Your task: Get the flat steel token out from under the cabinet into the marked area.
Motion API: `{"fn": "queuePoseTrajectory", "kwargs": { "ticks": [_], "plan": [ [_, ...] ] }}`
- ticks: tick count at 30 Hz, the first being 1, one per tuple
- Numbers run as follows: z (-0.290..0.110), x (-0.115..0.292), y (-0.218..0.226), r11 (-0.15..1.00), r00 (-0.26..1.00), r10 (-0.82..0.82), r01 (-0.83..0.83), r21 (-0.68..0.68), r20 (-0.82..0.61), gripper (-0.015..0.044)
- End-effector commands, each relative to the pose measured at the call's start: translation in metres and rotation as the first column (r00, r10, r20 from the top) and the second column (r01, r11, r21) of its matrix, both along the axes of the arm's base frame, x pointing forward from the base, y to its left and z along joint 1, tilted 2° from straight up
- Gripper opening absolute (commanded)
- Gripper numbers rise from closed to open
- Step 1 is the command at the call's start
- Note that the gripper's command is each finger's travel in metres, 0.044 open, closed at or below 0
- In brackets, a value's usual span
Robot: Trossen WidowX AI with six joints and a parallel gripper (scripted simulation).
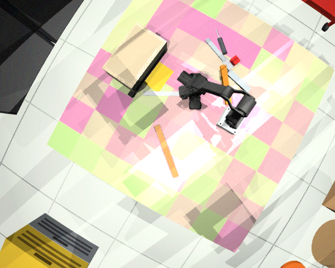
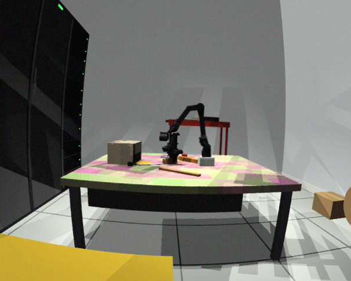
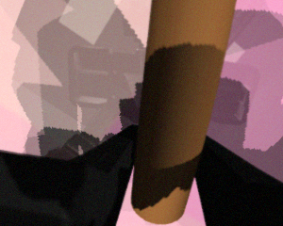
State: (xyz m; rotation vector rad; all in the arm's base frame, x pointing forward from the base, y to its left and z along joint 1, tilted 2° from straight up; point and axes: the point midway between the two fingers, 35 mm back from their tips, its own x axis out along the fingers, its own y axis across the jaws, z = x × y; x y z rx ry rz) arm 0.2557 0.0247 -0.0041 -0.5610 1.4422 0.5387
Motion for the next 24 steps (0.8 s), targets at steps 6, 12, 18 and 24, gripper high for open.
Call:
{"fn": "queuePoseTrajectory", "kwargs": {
  "ticks": [6,12,18,24],
  "plan": [
    [0.000,0.002,-0.010,1.000,1.000,0.000,0.000,0.000,0.003,0.0000],
    [0.000,0.002,-0.016,1.000,1.000,0.000,0.000,-0.001,0.003,0.0000],
    [0.000,0.003,-0.022,1.000,1.000,0.000,0.000,-0.001,0.003,0.0000],
    [0.000,0.003,-0.028,1.000,1.000,0.000,0.000,-0.002,0.003,0.0000]
  ]
}}
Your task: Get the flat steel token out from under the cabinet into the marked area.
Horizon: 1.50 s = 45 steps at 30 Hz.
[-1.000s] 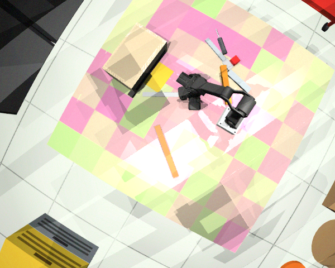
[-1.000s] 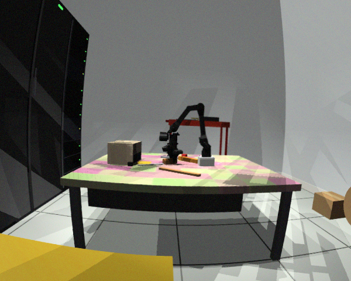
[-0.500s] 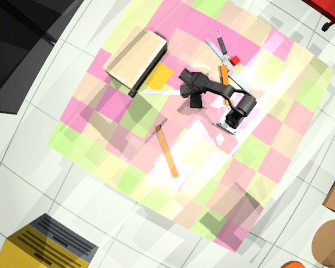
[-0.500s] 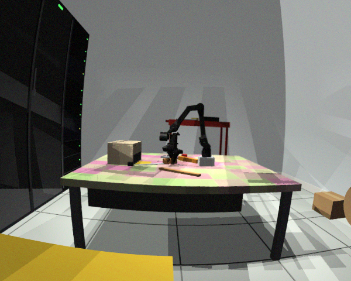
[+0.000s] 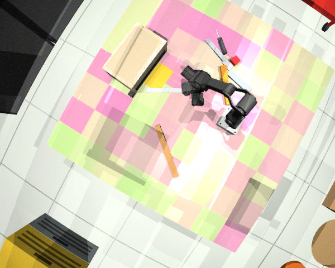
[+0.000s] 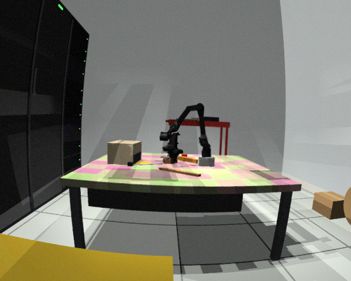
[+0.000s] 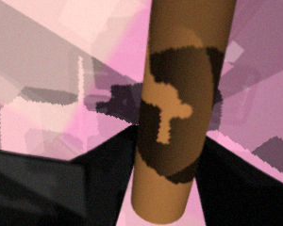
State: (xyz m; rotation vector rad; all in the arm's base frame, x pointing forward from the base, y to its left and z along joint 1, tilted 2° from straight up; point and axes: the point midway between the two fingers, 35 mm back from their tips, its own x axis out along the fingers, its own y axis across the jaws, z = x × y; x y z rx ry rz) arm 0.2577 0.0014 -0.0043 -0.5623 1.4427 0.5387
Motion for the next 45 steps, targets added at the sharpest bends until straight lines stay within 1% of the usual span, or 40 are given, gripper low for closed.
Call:
{"fn": "queuePoseTrajectory", "kwargs": {
  "ticks": [1,45],
  "plan": [
    [0.001,0.001,-0.005,1.000,1.000,-0.001,0.001,-0.001,0.003,0.0000],
    [0.001,0.006,-0.050,1.000,1.000,-0.001,0.001,-0.005,0.004,0.0000]
  ]
}}
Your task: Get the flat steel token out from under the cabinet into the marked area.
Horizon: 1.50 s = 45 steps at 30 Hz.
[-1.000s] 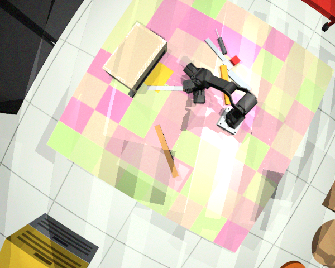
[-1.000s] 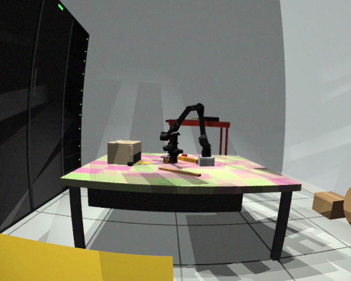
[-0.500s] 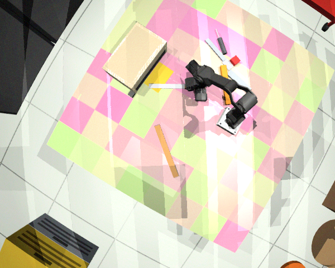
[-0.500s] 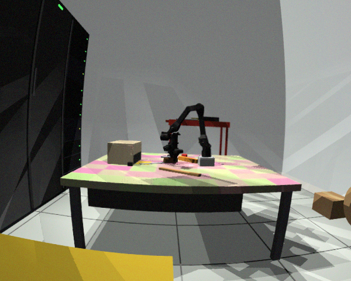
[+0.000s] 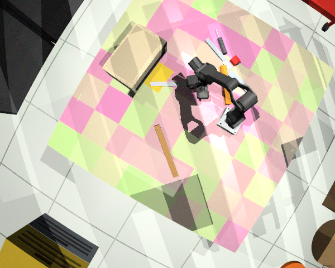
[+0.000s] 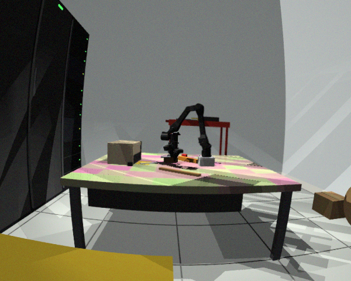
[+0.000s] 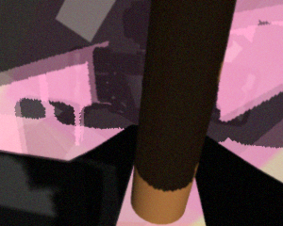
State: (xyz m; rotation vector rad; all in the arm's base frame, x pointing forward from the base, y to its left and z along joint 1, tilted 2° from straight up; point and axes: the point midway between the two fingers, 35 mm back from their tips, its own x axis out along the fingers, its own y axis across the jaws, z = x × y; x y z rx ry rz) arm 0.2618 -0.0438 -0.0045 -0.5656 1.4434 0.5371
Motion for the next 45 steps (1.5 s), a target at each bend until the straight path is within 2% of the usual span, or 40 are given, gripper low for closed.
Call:
{"fn": "queuePoseTrajectory", "kwargs": {
  "ticks": [1,45],
  "plan": [
    [0.001,0.002,-0.006,1.000,1.000,-0.002,0.002,-0.002,0.004,0.0000],
    [0.002,0.006,-0.055,1.000,1.000,-0.002,0.002,-0.007,0.004,0.0000]
  ]
}}
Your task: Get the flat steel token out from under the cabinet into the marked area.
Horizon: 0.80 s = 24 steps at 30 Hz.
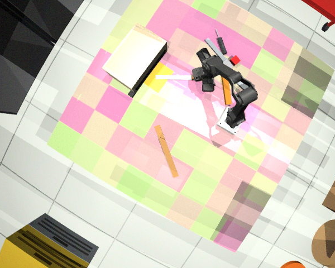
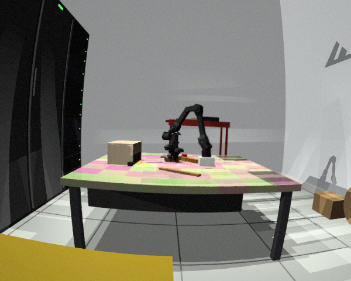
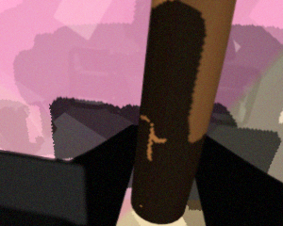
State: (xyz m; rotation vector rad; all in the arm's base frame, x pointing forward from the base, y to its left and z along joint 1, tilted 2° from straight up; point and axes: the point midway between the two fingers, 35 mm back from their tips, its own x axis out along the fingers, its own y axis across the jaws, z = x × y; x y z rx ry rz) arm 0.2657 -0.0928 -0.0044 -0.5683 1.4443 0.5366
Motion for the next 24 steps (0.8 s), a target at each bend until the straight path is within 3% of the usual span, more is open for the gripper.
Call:
{"fn": "queuePoseTrajectory", "kwargs": {
  "ticks": [1,24],
  "plan": [
    [0.002,0.002,-0.007,1.000,1.000,-0.003,0.003,-0.004,0.004,0.0000],
    [0.002,0.004,-0.036,1.000,1.000,-0.003,0.003,-0.007,0.004,0.0000]
  ]
}}
